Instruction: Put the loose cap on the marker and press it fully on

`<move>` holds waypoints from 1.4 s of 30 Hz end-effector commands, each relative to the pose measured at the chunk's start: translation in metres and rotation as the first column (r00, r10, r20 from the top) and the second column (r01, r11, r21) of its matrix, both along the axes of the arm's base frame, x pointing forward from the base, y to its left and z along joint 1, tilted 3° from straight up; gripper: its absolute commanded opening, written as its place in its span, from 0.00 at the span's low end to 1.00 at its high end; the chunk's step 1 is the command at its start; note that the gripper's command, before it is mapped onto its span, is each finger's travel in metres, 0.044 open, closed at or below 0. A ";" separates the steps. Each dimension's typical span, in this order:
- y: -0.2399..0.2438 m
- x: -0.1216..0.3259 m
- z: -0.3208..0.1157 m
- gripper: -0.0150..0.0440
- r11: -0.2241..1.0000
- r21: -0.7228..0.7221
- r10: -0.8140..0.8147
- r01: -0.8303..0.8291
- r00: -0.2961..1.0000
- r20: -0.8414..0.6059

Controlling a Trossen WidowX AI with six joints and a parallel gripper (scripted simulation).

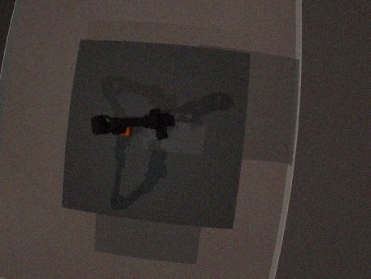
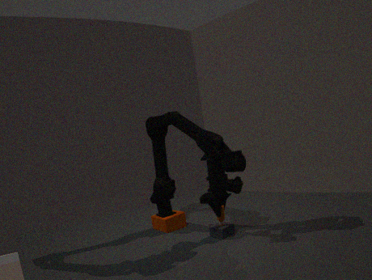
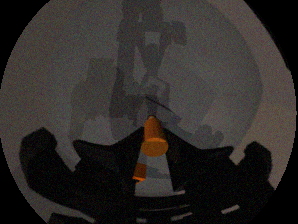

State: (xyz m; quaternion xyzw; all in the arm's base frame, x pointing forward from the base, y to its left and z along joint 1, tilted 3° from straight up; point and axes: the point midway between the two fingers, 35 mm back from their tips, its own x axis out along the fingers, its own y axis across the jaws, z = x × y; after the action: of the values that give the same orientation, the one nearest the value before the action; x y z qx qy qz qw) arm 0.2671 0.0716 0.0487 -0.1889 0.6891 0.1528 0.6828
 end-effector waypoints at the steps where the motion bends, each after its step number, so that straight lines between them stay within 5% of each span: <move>1: 0.000 0.000 0.000 0.30 1.000 0.000 0.000 0.000 1.000 0.000; 17: 0.000 0.000 0.000 1.00 1.000 0.000 0.000 0.000 1.000 0.000; 27: 0.004 0.000 0.075 1.00 1.000 0.001 0.000 0.000 1.000 0.000; 33: 0.000 0.001 0.065 0.73 0.928 0.007 -0.372 0.372 0.928 0.017; 42: 0.000 0.001 0.065 0.33 0.922 0.007 -0.388 0.388 0.922 0.018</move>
State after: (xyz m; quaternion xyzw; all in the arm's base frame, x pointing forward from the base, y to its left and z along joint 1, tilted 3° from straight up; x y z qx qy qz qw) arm 0.2675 0.0712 0.1144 -0.0543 0.7056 0.0175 0.7063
